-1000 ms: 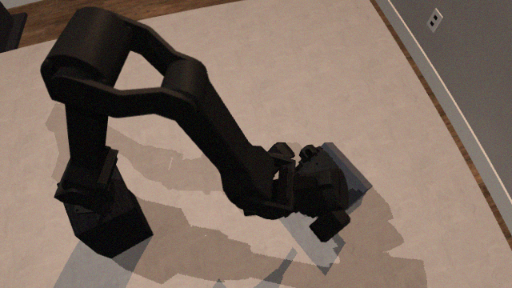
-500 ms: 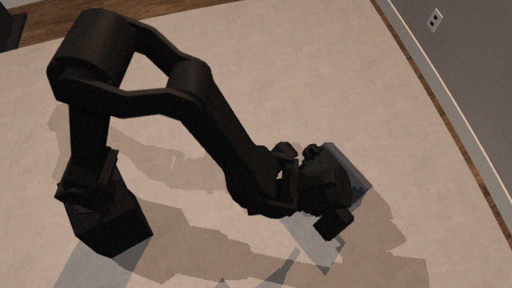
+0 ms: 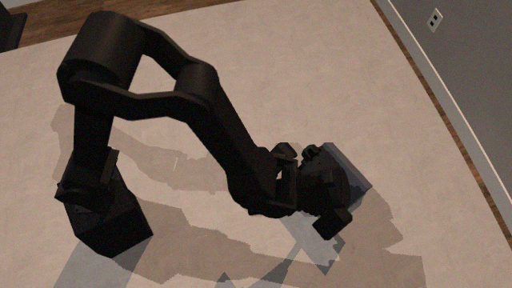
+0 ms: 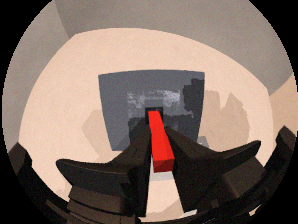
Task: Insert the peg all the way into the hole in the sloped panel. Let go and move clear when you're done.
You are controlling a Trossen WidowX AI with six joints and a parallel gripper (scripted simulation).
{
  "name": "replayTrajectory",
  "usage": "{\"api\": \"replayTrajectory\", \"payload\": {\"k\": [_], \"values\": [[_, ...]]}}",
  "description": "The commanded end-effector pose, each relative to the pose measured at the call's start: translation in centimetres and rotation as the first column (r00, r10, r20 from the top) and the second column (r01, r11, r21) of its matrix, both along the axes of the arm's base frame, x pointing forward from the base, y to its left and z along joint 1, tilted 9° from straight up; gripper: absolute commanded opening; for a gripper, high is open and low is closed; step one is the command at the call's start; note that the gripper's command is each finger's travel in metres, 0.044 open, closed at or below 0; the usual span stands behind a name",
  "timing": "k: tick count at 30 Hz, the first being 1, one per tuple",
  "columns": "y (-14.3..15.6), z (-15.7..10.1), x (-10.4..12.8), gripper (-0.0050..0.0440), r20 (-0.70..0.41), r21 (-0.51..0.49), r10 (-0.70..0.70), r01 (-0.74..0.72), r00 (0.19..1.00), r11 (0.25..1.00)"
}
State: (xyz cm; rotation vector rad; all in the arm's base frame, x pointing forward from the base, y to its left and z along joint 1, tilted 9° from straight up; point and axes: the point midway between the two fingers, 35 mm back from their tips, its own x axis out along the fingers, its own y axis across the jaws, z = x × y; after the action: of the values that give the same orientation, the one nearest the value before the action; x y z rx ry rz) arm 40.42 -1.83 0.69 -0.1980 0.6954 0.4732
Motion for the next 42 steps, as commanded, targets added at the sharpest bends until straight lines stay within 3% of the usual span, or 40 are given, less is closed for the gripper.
{"api": "replayTrajectory", "payload": {"k": [1,42], "values": [[-0.13,0.80,0.39,0.0000,0.022,-0.005,-0.005,0.006,1.000,1.000],[0.01,0.55,0.65,0.0000,0.022,-0.005,-0.005,0.006,1.000,1.000]]}}
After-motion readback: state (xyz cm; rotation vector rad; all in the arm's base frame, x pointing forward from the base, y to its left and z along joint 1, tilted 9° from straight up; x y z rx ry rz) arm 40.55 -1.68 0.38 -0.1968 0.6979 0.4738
